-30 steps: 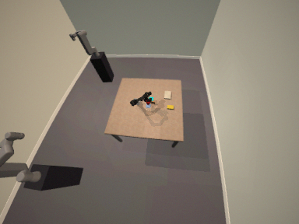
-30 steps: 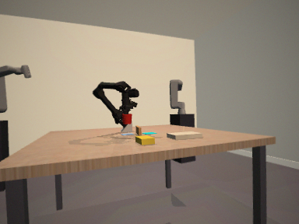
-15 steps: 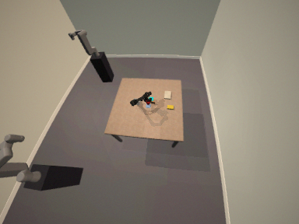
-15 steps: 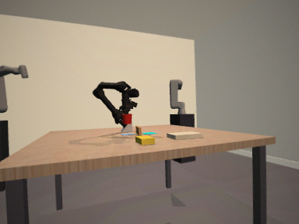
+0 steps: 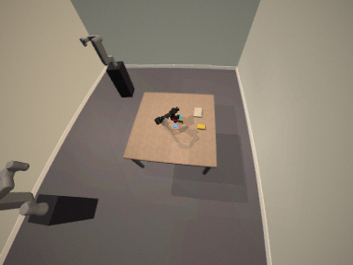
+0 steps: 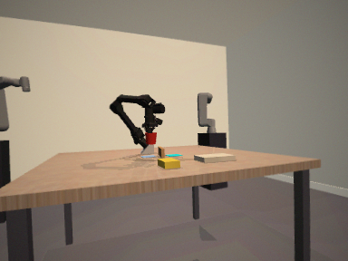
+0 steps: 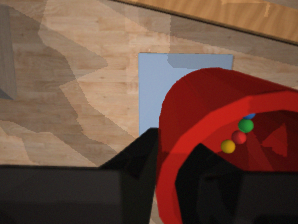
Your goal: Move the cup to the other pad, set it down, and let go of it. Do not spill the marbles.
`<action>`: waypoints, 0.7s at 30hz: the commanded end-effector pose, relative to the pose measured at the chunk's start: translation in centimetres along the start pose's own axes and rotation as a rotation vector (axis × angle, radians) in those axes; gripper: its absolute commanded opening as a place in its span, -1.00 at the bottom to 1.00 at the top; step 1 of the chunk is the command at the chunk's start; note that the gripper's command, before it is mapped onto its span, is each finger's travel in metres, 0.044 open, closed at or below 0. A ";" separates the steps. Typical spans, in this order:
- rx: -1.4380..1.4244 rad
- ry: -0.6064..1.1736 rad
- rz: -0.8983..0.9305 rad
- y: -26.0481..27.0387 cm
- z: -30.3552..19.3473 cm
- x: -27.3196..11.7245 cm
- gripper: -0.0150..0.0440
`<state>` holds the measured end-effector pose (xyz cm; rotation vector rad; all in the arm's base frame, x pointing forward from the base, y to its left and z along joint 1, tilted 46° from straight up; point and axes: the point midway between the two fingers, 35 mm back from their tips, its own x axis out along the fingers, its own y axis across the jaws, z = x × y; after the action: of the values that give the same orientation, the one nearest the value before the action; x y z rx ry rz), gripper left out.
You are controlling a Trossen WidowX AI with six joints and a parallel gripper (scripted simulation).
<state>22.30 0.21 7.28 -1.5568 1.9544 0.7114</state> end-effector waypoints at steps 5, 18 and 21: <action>0.005 -0.006 0.001 -0.4 2.0 -0.1 -0.49; 0.006 -0.008 0.001 -0.9 4.7 -0.3 -0.49; 0.006 -0.008 0.001 -1.0 5.3 -0.3 -0.49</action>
<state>23.54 3.24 4.22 -1.5533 1.9520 0.7114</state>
